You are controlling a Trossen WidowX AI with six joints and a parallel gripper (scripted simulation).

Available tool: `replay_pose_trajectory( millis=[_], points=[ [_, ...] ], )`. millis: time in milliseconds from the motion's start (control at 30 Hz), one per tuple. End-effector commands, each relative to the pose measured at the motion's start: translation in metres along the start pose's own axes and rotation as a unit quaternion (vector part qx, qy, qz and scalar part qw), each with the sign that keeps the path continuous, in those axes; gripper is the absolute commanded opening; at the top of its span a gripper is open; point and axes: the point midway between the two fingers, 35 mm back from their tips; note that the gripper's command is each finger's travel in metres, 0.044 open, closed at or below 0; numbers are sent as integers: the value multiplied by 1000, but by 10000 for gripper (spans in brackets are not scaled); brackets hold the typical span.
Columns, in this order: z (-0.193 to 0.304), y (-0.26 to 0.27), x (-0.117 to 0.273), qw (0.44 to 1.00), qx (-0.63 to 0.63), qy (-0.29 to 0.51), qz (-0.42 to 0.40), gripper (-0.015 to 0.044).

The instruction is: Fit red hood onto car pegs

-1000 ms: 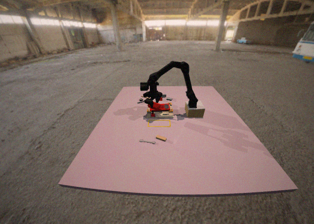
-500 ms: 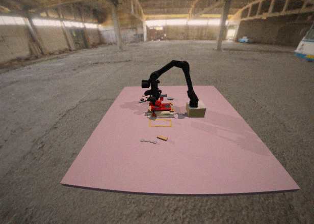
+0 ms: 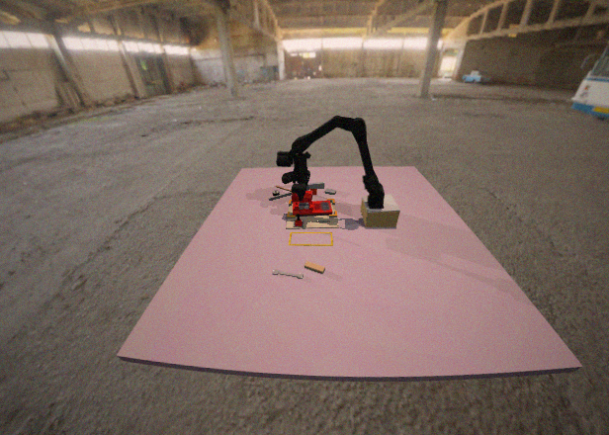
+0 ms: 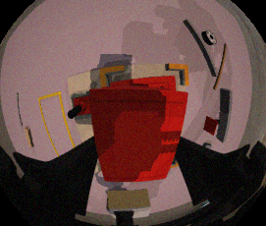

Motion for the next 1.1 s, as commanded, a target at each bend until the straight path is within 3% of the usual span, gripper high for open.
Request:
replay_pose_trajectory(
  millis=[0, 367, 733, 1067],
  points=[
    [-1, -8, 2, 1000, 26, -3, -1, 0],
    [2, -25, 2, 996, 85, -3, 0, 0],
    [4, -28, -43, 996, 85, -3, 0, 0],
    [4, -28, -47, 996, 85, -3, 0, 0]
  ],
)
Point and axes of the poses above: the point midway between the two fingers, 35 mm back from their tips, its own x axis back along the fingers, its own y axis across the jaws, z = x × y, and after that the axes turned 3 degrees about x, right-handed
